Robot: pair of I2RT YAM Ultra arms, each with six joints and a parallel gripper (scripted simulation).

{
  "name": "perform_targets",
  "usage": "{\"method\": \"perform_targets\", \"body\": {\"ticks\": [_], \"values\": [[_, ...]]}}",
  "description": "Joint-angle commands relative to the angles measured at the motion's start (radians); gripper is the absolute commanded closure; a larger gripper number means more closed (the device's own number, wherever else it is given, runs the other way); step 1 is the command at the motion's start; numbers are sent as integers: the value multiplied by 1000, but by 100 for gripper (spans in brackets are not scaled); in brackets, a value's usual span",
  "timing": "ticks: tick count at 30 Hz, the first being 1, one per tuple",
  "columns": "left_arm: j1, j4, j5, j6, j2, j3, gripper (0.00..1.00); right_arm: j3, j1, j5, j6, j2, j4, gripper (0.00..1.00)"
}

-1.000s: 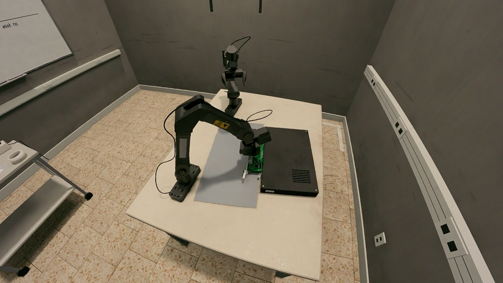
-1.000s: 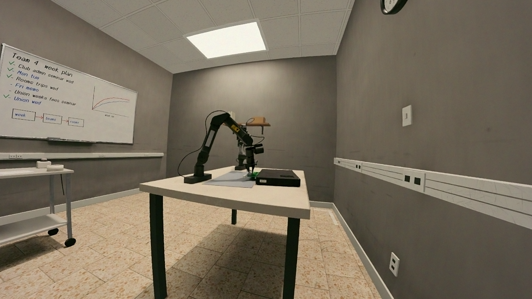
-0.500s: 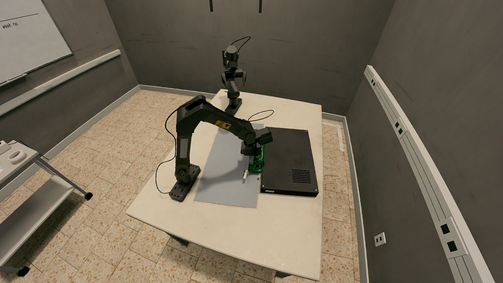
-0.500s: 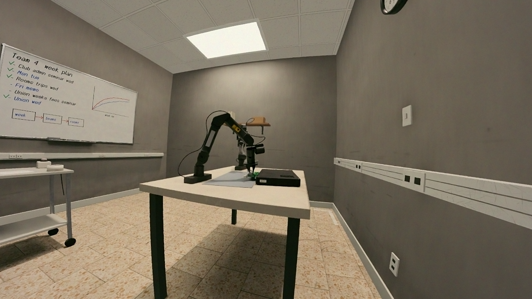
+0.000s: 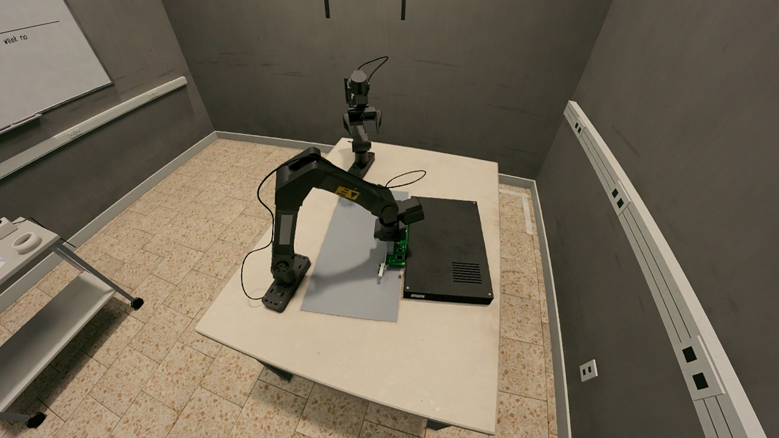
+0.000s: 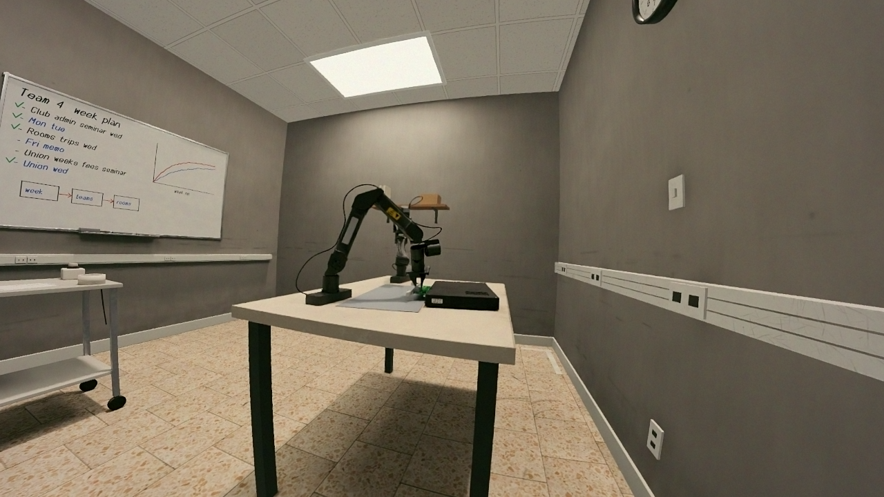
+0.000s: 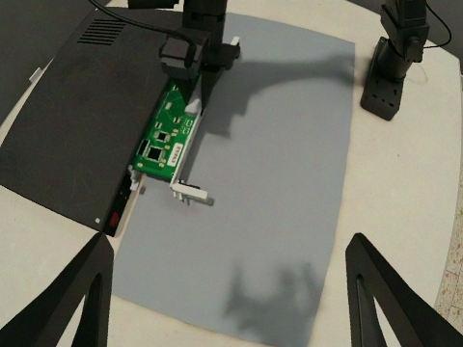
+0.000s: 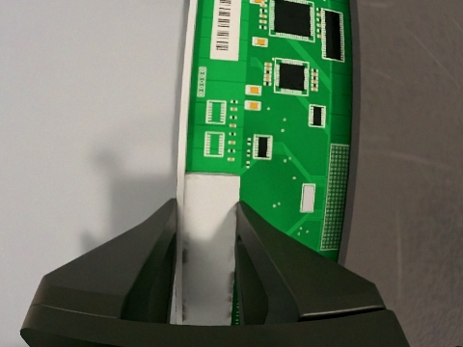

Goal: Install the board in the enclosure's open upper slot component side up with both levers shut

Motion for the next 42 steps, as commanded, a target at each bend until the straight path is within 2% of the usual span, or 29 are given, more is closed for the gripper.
{"method": "perform_targets", "body": {"ticks": [1,5,14,15,16,26,34,37,42], "values": [[2,-8,4,2,0,19,0,69,-17,-34,-26,21,-32,82],[2,-8,4,2,0,19,0,129,-31,-34,-22,61,-25,82],[2,-8,4,2,0,19,0,135,-24,-35,-22,56,-28,82],[2,-8,4,2,0,19,0,135,-24,-35,-22,56,-28,71],[2,-8,4,2,0,19,0,124,-24,-26,-22,57,-28,68],[2,-8,4,2,0,19,0,83,-36,-41,-22,-21,-21,68],[2,-8,4,2,0,19,0,119,-53,-45,-46,-52,-82,68],[2,-8,4,2,0,19,0,154,-67,-48,-59,-34,-113,36],[2,-8,4,2,0,19,0,221,-107,-55,-99,-86,-233,36]]}}
